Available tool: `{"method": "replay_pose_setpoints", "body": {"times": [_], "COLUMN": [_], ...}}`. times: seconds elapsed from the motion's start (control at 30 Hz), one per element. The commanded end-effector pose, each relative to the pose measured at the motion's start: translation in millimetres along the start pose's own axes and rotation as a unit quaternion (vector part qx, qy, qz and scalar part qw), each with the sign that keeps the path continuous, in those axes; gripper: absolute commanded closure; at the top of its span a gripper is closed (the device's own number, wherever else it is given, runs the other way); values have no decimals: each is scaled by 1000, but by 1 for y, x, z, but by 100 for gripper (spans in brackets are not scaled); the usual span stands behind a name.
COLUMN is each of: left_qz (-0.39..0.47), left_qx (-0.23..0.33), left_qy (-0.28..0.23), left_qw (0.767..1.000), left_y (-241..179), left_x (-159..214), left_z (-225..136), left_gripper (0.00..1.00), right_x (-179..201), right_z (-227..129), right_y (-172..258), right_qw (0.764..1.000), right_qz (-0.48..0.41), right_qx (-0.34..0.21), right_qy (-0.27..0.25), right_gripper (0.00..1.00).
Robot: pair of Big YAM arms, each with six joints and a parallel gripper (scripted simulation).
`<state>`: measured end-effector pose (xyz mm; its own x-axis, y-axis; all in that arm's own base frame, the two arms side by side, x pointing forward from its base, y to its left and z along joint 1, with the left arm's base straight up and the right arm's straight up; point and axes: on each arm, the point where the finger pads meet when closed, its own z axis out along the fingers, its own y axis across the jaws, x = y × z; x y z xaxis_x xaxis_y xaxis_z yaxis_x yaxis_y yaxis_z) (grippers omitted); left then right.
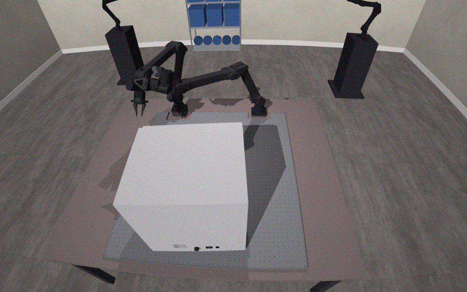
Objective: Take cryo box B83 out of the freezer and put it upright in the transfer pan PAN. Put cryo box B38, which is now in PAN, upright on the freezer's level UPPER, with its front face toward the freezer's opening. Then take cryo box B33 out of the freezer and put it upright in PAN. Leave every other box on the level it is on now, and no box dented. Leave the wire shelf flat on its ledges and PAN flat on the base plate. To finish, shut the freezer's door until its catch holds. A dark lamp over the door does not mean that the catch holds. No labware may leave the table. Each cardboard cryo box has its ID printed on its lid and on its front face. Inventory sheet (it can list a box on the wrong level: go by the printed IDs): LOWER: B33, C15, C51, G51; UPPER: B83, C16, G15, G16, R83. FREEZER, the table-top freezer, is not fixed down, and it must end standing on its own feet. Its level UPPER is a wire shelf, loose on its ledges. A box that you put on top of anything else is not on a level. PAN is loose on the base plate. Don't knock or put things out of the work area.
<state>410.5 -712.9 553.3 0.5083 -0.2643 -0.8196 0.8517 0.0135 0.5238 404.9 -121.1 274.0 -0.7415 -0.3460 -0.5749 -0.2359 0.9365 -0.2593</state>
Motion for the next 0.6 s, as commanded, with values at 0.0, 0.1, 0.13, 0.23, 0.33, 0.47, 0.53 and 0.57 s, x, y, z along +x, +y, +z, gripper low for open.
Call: {"method": "replay_pose_setpoints", "body": {"times": [0.0,0.1,0.13,0.23,0.33,0.47,0.53,0.57], "left_qz": [-28,12,13,13,4,24,3,14], "left_qx": [1,-37,-40,-39,-35,-41,-50,-62], "left_qy": [19,-17,-16,-16,-7,-26,-3,-16], "left_qw": [999,999,999,999,999,999,999,998], "left_y": [3,16,21,27,31,48,34,32], "left_x": [32,-31,-34,-46,-54,-99,-35,-54], "left_z": [-7,-13,-17,-23,-27,-31,-28,-27], "left_gripper": [100,100,100,100,100,100,100,100], "right_x": [-11,-15,-15,-18,-20,-22,-23,-23], "right_z": [-2,0,1,3,5,7,7,8], "right_y": [8,22,24,38,53,68,73,78], "right_qw": [999,999,999,998,996,996,994,993], "right_qz": [33,33,33,51,70,71,83,90], "right_qx": [12,12,12,8,3,3,-2,-4], "right_qy": [-28,-28,-28,-43,-59,-59,-69,-74], "right_gripper": [70,70,70,70,70,70,70,70]}}
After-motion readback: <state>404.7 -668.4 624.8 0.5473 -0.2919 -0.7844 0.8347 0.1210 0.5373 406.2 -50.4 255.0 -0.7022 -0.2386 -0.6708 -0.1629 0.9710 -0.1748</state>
